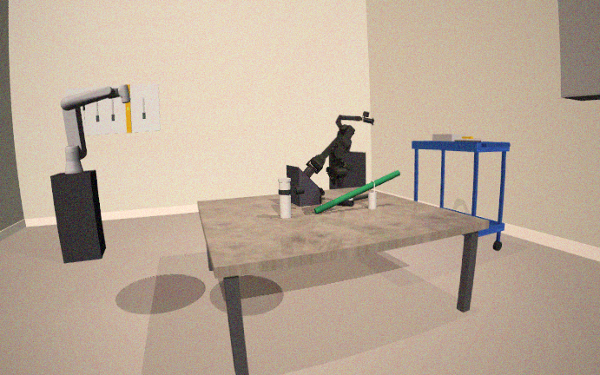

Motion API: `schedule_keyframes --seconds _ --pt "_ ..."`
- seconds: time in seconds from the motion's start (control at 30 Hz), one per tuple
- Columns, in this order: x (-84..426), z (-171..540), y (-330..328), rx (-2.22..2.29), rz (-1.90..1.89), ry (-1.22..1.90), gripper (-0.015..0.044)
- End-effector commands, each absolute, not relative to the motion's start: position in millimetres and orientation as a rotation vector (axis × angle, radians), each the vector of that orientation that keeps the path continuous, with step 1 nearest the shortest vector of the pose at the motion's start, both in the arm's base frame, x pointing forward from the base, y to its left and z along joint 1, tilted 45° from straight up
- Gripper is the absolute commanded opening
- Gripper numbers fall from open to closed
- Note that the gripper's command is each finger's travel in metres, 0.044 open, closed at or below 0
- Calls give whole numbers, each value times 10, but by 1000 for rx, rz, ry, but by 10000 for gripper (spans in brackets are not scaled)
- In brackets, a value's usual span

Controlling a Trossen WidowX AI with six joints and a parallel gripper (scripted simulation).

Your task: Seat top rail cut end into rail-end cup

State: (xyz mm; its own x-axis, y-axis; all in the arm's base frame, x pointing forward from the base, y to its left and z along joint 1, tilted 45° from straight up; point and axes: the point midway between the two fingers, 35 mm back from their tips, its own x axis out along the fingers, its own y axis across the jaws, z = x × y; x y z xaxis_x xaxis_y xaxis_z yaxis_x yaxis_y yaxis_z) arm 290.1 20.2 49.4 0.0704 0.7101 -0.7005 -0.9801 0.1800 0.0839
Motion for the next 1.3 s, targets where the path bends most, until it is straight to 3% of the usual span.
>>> schedule_keyframes --seconds 0.0,1.27 --pt "2913 440 255 -492 1356 702 440" --pt "2971 -108 803 -491 1356 702 440"
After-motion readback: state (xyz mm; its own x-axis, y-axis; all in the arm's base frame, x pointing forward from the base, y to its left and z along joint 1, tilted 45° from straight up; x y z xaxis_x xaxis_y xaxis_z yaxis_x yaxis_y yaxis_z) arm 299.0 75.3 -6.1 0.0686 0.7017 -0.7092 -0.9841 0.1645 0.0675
